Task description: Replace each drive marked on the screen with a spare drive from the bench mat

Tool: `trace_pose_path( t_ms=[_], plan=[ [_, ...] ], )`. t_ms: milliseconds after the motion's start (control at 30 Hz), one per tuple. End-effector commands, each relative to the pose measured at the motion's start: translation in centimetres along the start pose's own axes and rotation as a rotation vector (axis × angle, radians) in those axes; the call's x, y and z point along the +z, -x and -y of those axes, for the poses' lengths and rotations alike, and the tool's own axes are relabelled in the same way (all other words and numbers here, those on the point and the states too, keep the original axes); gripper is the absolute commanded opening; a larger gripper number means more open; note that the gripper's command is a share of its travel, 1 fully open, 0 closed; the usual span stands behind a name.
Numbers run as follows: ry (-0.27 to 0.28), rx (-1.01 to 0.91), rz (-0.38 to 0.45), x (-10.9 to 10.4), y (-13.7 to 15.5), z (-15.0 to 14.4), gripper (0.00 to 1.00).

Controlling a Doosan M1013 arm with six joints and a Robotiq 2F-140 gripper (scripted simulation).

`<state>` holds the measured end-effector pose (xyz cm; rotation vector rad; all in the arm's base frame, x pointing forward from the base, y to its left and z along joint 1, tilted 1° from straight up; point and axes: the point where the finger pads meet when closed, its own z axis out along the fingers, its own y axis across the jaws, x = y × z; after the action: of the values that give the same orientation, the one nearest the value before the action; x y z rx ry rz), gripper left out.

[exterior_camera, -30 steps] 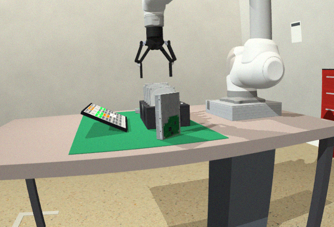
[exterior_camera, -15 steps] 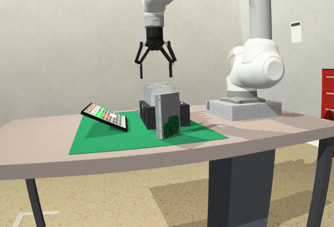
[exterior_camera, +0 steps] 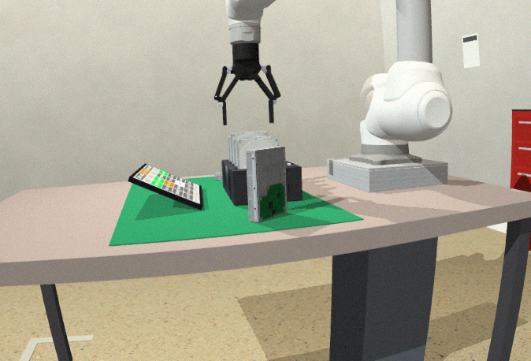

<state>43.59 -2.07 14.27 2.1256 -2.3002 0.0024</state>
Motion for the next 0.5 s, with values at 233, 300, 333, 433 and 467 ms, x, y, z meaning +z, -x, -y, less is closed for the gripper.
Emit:
trace_pose_path(
  t_ms=[233,300,333,433,467],
  plan=[
    [-0.001,0.0,0.0,0.08,0.01,0.03,0.89],
    [-0.001,0.0,0.0,0.19,0.01,0.03,0.89],
    [-0.001,0.0,0.0,0.27,0.01,0.03,0.89],
    [-0.001,0.0,0.0,0.59,0.01,0.03,0.89],
    [-0.001,0.0,0.0,0.72,0.01,0.03,0.89]
  ],
)
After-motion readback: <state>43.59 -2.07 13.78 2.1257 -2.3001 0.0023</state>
